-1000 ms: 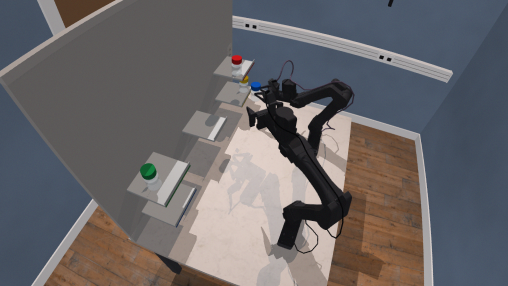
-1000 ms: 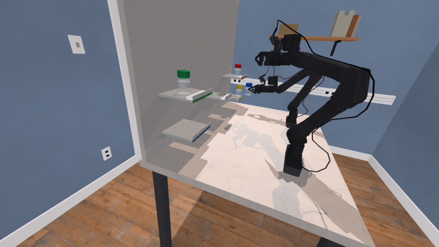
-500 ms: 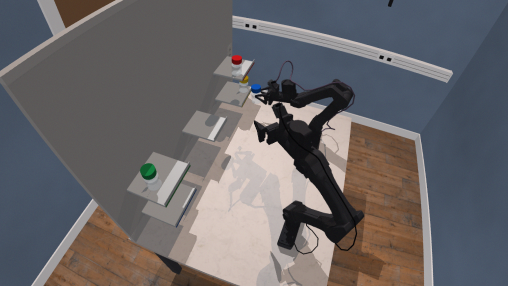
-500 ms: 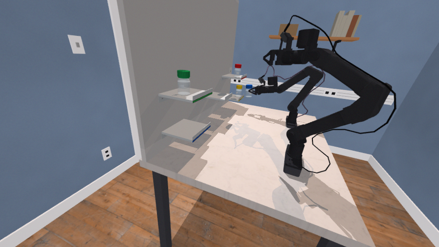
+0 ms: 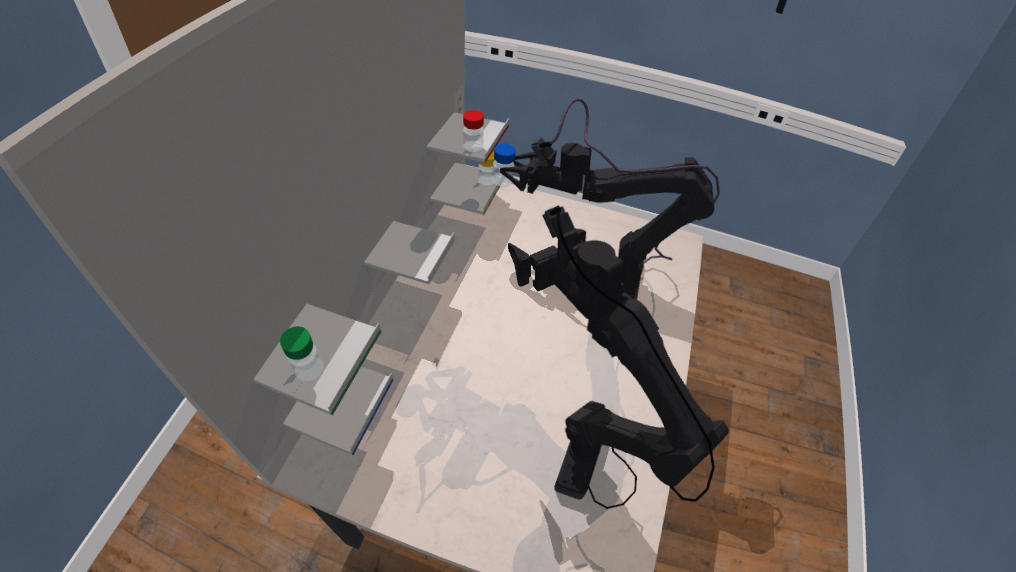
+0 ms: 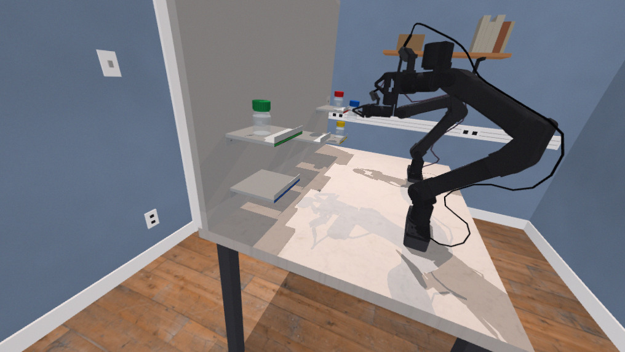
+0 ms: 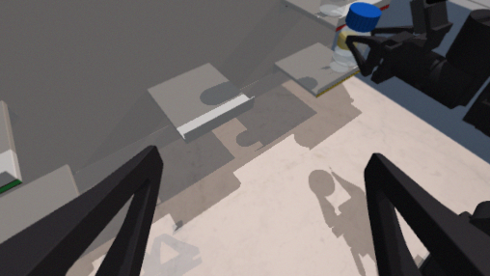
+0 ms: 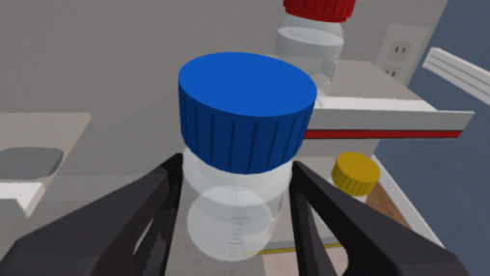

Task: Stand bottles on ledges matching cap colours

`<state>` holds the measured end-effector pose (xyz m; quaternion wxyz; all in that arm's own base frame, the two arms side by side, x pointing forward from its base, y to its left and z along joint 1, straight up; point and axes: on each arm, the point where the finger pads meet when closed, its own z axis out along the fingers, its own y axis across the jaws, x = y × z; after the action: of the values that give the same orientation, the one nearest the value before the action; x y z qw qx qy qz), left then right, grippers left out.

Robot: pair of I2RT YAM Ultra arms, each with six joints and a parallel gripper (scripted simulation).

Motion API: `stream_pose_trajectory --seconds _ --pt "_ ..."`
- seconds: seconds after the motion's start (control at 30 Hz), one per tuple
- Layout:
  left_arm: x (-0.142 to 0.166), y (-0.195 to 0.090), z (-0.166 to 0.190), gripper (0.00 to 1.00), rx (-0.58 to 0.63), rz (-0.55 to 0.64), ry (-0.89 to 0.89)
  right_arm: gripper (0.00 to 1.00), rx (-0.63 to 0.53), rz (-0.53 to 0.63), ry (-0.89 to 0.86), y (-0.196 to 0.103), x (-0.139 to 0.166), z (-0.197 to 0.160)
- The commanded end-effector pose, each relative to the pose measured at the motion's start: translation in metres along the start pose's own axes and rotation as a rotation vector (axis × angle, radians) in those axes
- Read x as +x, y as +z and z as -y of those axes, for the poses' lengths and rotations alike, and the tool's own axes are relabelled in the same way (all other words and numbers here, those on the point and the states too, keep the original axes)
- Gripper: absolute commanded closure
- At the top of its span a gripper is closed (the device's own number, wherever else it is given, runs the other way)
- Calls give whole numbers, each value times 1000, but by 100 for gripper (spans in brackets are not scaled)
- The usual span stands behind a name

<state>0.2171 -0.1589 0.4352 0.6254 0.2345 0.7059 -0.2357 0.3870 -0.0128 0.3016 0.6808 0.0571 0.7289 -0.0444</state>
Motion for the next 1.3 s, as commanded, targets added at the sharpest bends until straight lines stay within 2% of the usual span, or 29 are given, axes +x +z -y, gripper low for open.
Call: stream_pose_trajectory --seconds 0.0,0.17,0.37,0.47,0.53,0.67,0.9,1.03,1.1,1.27 --pt "-11 -6 1 0 3 27 11 50 147 -4 18 6 -4 2" --pt "-11 -6 1 0 3 27 11 50 110 3 29 10 -7 -72" --pt "-6 -3 0 0 0 13 4 50 22 -24 7 5 2 -182" --pt "-6 -3 0 0 0 13 4 50 3 -28 1 4 4 -213" --pt "-6 -3 0 0 0 13 4 50 3 -28 1 4 4 -213" --pt "-6 -3 0 0 0 13 4 50 -22 -70 -19 3 13 -240" --pt "-6 -3 0 0 0 13 4 50 -34 -55 5 2 0 -250" --pt "-6 -3 0 0 0 13 4 50 -118 -38 7 3 -6 -258" --pt "-6 -3 0 0 0 13 4 50 -118 -38 7 3 -6 -258" --pt "-6 -3 0 0 0 13 4 50 -275 -25 -21 1 -2 -262"
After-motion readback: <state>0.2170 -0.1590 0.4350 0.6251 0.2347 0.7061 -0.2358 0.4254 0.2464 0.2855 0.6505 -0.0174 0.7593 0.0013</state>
